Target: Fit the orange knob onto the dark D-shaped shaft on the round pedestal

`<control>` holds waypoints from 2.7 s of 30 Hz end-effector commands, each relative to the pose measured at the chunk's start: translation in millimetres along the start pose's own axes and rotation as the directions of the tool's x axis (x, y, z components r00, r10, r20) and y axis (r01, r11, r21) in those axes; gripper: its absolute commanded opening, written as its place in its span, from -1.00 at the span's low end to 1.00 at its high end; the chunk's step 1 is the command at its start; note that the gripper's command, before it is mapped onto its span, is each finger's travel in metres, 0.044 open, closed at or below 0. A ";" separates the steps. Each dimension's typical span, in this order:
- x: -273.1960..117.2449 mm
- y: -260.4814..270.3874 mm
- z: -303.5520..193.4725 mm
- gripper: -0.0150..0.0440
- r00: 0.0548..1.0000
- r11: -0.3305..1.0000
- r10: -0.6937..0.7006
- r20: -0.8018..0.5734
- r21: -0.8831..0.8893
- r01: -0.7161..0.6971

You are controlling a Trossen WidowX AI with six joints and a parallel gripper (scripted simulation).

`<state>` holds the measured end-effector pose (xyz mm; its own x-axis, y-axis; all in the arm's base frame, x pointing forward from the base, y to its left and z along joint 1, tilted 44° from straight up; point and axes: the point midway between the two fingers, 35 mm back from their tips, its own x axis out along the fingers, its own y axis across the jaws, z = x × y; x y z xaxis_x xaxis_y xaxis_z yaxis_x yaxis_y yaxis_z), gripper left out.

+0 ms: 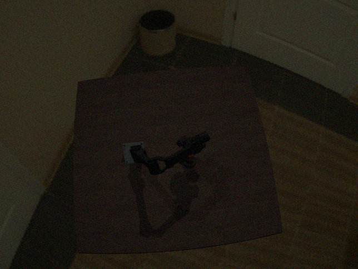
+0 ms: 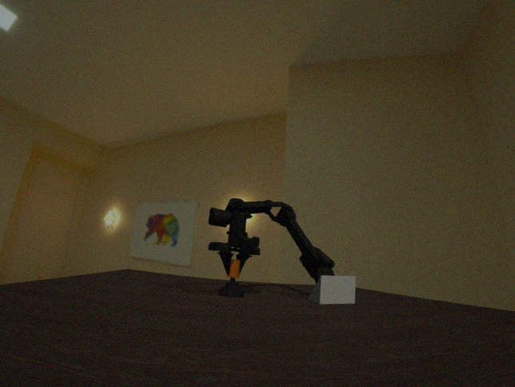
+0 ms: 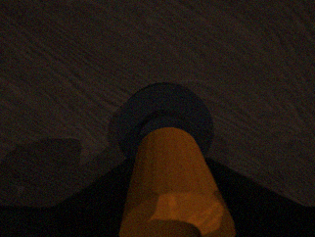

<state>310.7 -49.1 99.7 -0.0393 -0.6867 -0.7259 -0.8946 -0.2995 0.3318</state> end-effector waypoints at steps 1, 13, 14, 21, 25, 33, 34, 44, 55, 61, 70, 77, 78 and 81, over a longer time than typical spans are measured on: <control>0.8 0.0 0.8 -0.49 1.000 1.000 -0.002 0.001 -0.012 0.002; 1.3 0.6 -1.7 -0.49 1.000 1.000 -0.002 0.001 -0.012 0.002; 1.9 0.7 -1.6 -0.49 1.000 1.000 -0.002 0.001 -0.012 0.002; 2.3 0.6 -1.3 -0.49 1.000 1.000 -0.002 0.001 -0.012 0.002; -1.6 -0.2 0.4 -0.49 1.000 1.000 -0.002 0.001 -0.012 0.002; -2.3 -1.1 0.8 -0.49 1.000 0.984 -0.002 0.001 -0.179 0.002; -1.7 -1.3 1.0 -0.49 1.000 0.978 -0.002 0.001 -0.209 0.002; 1.6 0.0 0.4 -0.49 1.000 0.976 -0.002 0.001 -0.219 0.002; -1.4 0.2 -1.3 -0.49 1.000 0.976 -0.002 0.001 -0.219 0.002; -3.0 0.0 -2.4 -0.49 1.000 0.953 -0.002 0.001 -0.302 0.002; -0.7 -1.5 -1.2 -0.49 1.000 0.909 -0.002 0.001 -0.417 0.003; 1.2 -0.2 0.9 -0.49 1.000 0.909 -0.002 0.001 -0.418 0.003; 1.1 0.2 0.9 -0.49 1.000 0.909 -0.002 0.001 -0.418 0.003; 0.0 0.4 0.4 -0.49 1.000 0.909 -0.002 0.001 -0.418 0.003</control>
<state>310.2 -49.8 98.2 -0.0426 -0.6865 -0.7259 -0.6293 -0.5458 0.5532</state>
